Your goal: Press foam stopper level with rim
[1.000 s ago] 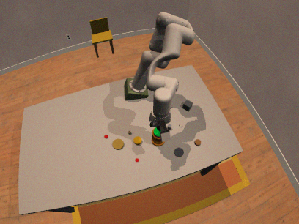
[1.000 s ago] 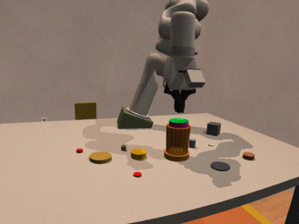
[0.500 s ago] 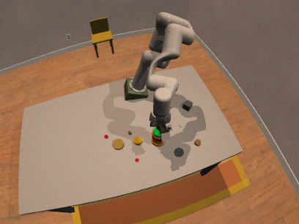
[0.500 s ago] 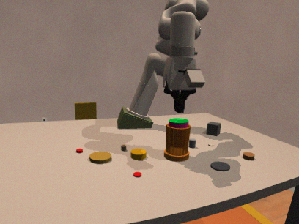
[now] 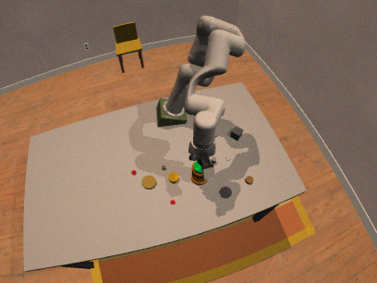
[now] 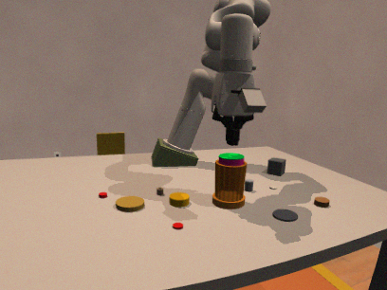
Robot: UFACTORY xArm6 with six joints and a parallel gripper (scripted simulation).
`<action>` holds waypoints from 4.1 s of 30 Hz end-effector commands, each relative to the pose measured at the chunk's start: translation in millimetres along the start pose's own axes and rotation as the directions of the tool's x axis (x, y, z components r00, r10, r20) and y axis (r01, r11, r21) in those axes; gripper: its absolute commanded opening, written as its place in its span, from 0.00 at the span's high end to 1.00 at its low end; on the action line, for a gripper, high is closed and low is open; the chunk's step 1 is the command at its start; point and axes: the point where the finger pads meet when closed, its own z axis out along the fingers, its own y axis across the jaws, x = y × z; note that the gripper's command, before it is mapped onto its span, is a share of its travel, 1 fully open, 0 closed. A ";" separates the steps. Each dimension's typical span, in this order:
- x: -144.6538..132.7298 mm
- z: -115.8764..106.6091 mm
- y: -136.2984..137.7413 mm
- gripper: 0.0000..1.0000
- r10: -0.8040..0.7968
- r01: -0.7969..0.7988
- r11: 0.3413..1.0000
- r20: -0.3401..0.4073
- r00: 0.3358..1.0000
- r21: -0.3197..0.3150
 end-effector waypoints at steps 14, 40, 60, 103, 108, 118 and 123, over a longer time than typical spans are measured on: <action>1.2 25.5 0.1 1.00 -0.001 0.001 1.000 -0.003 1.000 -0.001; 1.2 30.6 0.1 1.00 -0.001 0.001 1.000 -0.003 1.000 -0.001; 1.3 39.7 0.1 1.00 -0.001 0.001 1.000 -0.003 1.000 -0.001; 1.3 48.7 0.1 1.00 -0.001 0.001 1.000 -0.003 1.000 -0.001; 1.3 47.0 0.1 1.00 -0.001 0.001 1.000 -0.003 1.000 -0.001; 1.2 30.4 0.1 1.00 -0.001 0.001 1.000 -0.003 1.000 -0.001; 1.2 15.2 0.1 1.00 -0.001 0.001 1.000 -0.003 1.000 -0.001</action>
